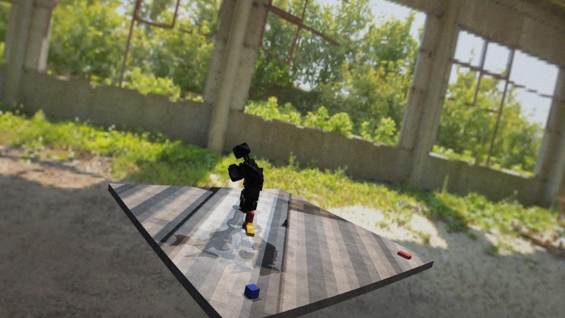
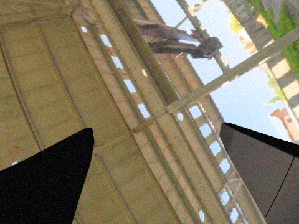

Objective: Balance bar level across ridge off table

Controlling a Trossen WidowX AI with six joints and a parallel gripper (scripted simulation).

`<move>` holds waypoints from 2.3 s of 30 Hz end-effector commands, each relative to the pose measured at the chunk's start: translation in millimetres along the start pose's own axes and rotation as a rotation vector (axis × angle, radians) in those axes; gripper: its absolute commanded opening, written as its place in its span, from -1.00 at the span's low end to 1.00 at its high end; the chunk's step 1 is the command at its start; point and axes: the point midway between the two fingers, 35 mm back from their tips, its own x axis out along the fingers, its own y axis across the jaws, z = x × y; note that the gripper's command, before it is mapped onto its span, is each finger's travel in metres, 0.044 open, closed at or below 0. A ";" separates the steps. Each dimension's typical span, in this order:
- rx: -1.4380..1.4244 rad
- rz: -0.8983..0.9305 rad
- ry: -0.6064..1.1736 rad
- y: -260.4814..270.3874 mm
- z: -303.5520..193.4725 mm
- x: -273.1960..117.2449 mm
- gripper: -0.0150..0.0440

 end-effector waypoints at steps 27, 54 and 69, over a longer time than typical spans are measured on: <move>0.099 0.548 0.220 290.2 -10.5 1.1 0.58; 0.007 0.956 0.613 500.4 -94.7 -127.5 0.58; -0.151 1.114 0.866 554.2 -151.2 -221.7 0.58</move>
